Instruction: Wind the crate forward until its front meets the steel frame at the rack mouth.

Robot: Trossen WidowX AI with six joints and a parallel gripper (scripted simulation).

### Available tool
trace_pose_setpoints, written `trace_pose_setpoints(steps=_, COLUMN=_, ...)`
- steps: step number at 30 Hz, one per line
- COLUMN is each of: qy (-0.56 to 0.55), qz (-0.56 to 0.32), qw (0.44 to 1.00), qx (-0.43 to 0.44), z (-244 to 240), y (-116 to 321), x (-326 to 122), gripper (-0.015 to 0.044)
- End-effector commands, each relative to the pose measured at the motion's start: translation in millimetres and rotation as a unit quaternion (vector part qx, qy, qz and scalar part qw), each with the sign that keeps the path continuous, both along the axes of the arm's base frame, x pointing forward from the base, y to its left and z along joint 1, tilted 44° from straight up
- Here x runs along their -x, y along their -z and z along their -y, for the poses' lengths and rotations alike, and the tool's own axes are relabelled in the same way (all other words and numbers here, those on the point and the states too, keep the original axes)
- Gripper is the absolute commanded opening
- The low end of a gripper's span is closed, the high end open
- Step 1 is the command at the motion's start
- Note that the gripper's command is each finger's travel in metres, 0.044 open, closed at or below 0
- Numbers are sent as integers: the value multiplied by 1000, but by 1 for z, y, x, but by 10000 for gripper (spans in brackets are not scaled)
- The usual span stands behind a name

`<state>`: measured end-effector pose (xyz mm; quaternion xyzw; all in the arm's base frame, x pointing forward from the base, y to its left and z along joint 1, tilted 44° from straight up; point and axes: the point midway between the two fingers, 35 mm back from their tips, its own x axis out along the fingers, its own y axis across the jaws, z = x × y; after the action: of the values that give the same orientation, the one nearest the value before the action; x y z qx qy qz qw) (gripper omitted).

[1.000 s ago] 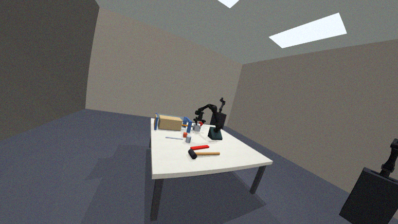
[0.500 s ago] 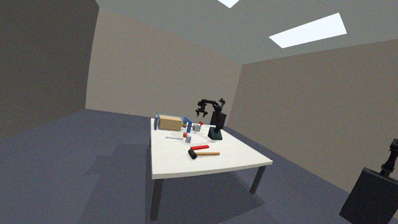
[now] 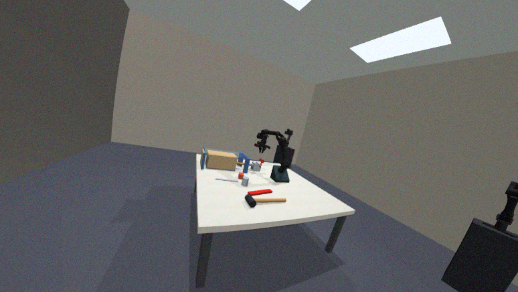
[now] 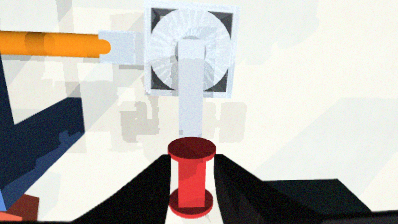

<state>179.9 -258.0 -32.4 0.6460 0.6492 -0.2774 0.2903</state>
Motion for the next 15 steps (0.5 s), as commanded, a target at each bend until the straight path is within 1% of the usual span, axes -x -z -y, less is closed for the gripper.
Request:
trace_pose_setpoints(steps=1, qy=-2, qz=0, qw=1000, qx=2, z=1, y=0, x=0, gripper=20)
trace_pose_setpoints(steps=2, qy=-2, qz=0, qw=1000, qx=2, z=1, y=0, x=0, gripper=0)
trace_pose_setpoints(steps=15, qy=-2, qz=0, qw=1000, qx=2, z=1, y=0, x=0, gripper=0)
